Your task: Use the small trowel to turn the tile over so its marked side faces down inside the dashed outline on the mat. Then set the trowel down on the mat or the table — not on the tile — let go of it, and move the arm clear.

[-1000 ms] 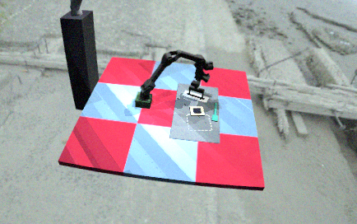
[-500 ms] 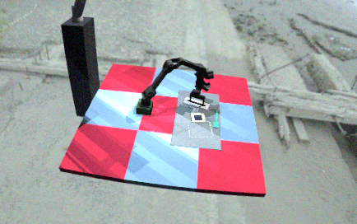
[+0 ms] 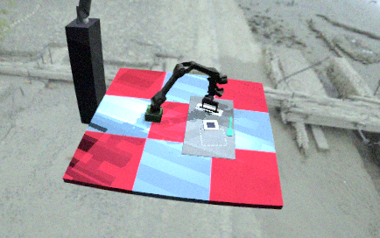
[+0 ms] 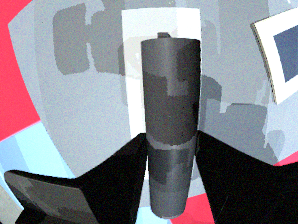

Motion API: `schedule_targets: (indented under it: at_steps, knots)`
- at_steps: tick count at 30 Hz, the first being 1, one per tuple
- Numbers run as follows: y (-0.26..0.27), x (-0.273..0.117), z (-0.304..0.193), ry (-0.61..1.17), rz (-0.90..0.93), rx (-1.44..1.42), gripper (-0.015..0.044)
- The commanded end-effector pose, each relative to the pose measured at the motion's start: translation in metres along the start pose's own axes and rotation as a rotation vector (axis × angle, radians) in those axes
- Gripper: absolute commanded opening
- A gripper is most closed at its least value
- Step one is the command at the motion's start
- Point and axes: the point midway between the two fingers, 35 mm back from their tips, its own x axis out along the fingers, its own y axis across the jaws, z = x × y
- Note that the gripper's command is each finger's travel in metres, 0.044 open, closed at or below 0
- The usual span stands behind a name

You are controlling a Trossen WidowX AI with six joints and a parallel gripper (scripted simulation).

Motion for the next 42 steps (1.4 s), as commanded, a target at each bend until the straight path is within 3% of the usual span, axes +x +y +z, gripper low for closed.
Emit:
schedule_targets:
  at_steps: [1, 11, 42]
  knots:
    - [-0.0004, 0.0037, -0.0009, 0.009, -0.005, 0.003, 0.0130]
    - [-0.0004, 0.0037, -0.0009, 0.009, -0.005, -0.017, 0.0130]
    - [-0.0003, 0.0037, -0.0009, 0.010, 0.000, -0.942, 0.0130]
